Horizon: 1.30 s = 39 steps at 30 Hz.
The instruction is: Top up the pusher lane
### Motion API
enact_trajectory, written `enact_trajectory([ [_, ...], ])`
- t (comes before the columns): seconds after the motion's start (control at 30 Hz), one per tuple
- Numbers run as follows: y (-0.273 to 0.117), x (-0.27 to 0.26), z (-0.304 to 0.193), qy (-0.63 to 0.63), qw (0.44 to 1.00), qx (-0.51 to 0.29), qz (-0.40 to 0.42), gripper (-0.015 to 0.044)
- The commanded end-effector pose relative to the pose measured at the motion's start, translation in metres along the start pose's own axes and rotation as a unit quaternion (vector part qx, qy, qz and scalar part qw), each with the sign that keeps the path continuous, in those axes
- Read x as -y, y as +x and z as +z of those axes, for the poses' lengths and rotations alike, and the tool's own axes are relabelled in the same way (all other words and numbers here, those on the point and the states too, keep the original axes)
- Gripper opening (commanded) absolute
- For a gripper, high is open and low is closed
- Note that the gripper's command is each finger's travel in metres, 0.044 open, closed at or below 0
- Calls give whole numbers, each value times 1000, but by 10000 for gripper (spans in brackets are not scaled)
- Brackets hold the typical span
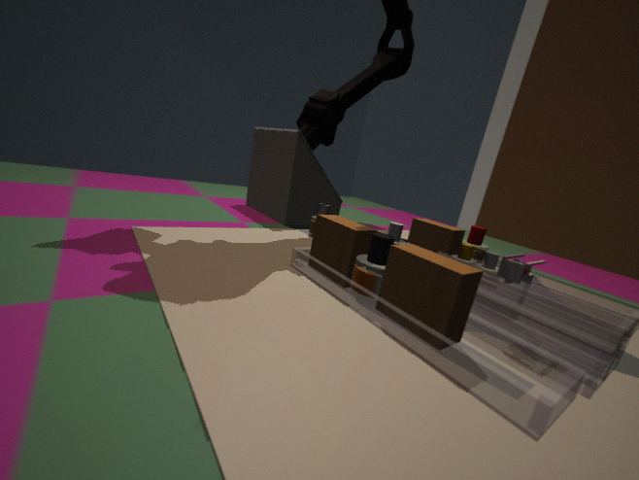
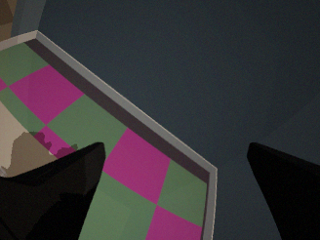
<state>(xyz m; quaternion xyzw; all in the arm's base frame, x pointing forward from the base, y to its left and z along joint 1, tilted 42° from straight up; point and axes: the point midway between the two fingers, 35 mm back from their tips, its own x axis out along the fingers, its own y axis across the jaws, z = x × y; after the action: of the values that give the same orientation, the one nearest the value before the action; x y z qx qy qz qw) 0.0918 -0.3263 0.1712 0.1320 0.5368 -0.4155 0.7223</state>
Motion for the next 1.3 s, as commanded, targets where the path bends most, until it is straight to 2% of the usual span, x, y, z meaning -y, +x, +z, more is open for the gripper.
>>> enact_trajectory([
  [0.0, 29, -70, -8, -78, 992, -26, 100, 440],
  [0.33, 54, -221, -79, -233, 913, -113, 317, 440],
  [0.67, 25, -315, -208, -341, 766, -245, 486, 440],
  [0.77, 19, -320, -227, -350, 744, -266, 504, 440],
  [1.0, 24, -319, -229, -350, 744, -266, 503, 440],
  [1.13, 36, -338, -254, -350, 743, -266, 504, 440],
  [1.27, 36, -339, -256, -350, 743, -266, 504, 440],
])
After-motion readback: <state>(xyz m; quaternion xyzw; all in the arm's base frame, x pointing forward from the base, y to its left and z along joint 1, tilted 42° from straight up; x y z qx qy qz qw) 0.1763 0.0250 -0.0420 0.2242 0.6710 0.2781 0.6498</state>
